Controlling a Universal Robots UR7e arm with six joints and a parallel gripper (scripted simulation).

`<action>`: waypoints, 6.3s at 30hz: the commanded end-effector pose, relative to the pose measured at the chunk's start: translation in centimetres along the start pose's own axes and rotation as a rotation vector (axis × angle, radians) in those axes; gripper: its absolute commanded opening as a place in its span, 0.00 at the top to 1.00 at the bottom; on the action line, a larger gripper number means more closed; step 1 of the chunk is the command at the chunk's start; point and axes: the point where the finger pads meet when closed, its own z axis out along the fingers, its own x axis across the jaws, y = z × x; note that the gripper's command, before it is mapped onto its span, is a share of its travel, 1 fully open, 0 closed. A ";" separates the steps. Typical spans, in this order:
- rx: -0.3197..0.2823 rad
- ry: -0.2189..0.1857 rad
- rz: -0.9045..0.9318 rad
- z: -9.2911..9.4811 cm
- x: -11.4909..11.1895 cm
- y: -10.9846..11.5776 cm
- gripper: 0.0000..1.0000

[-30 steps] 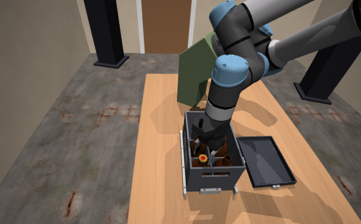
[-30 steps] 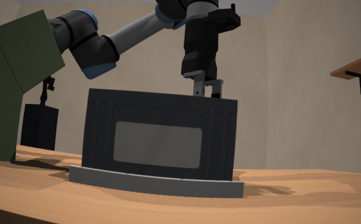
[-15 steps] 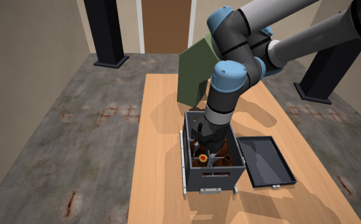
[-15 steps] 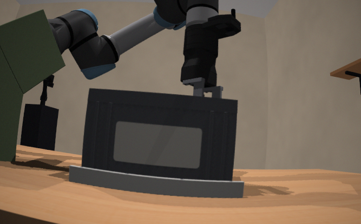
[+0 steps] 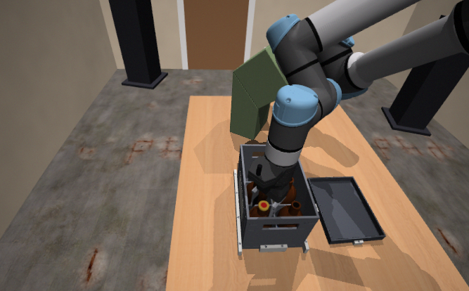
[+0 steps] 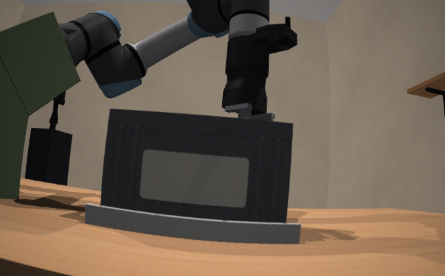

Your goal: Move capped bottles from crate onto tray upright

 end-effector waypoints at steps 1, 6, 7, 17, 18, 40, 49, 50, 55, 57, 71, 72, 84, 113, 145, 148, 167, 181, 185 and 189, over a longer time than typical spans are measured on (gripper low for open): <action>0.002 0.000 0.000 0.4 0.0 -0.1 0.00; 0.002 0.000 0.000 0.8 0.0 -0.1 0.00; 0.002 0.000 0.000 0.8 0.0 -0.1 0.00; 0.002 0.000 0.000 0.9 0.0 -0.1 0.00; 0.002 0.000 0.000 0.9 0.0 -0.1 0.00; 0.002 0.000 0.000 0.9 0.0 -0.1 1.00; 0.002 0.000 0.000 0.9 0.0 -0.1 1.00; 0.002 0.000 0.000 0.9 0.0 -0.1 1.00; 0.002 0.000 0.000 0.9 0.0 -0.1 1.00; 0.002 0.000 0.000 0.9 0.0 -0.1 1.00; 0.002 0.000 0.000 0.9 0.0 -0.1 1.00; 0.002 0.000 0.000 0.9 0.0 -0.1 1.00; 0.002 0.000 0.000 -2.1 0.0 -0.1 1.00; 0.003 0.000 0.000 -9.0 0.0 -0.1 1.00; 0.003 0.000 0.000 -16.3 0.0 0.0 1.00; 0.003 0.000 0.000 -16.5 0.0 0.0 1.00; 0.002 0.000 0.000 -16.8 0.1 2.0 1.00; 0.002 0.000 0.000 -16.8 0.2 4.7 1.00; 0.002 0.000 0.000 -16.8 0.2 5.9 1.00; 0.002 0.000 0.000 -16.8 0.2 7.0 1.00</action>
